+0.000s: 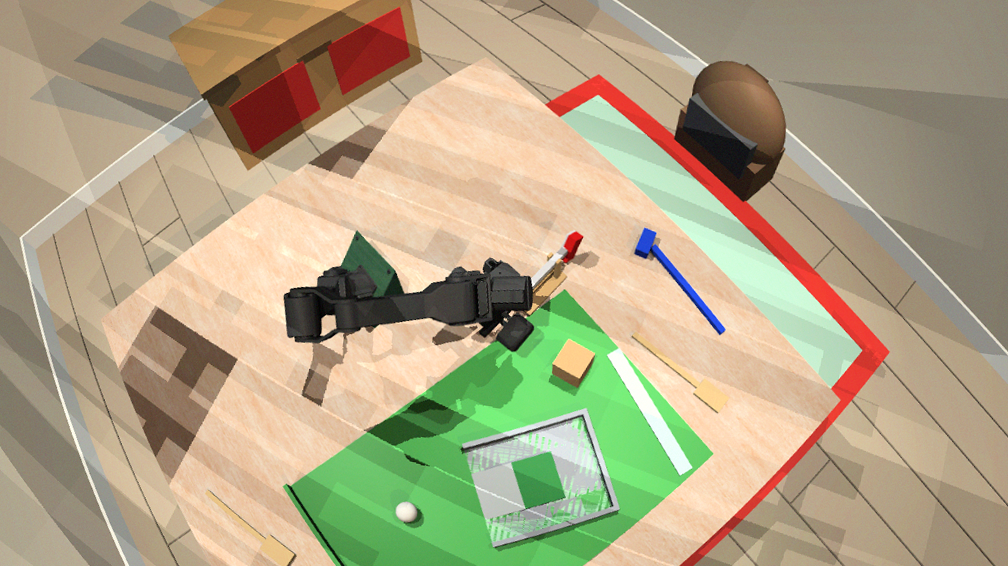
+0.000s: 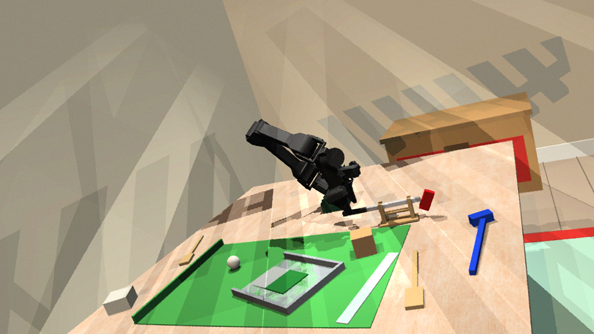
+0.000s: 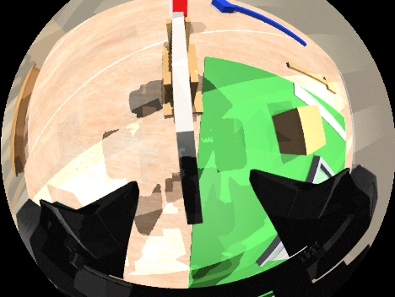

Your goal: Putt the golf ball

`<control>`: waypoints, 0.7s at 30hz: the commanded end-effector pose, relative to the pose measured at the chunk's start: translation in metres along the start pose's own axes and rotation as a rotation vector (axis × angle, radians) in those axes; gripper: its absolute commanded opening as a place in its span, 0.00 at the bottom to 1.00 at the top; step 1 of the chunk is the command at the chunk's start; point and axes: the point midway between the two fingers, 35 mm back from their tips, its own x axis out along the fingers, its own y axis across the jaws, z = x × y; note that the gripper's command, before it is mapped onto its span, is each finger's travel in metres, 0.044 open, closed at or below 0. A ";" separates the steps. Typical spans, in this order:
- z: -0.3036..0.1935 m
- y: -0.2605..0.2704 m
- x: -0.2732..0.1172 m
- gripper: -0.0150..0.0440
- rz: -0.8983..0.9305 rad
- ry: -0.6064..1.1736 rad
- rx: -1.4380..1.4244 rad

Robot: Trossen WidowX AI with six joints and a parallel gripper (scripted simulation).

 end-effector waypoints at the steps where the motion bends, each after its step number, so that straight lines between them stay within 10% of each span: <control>1: -0.007 0.003 0.016 1.00 0.010 0.013 -0.004; 21: -0.013 0.003 0.039 1.00 0.009 0.014 -0.004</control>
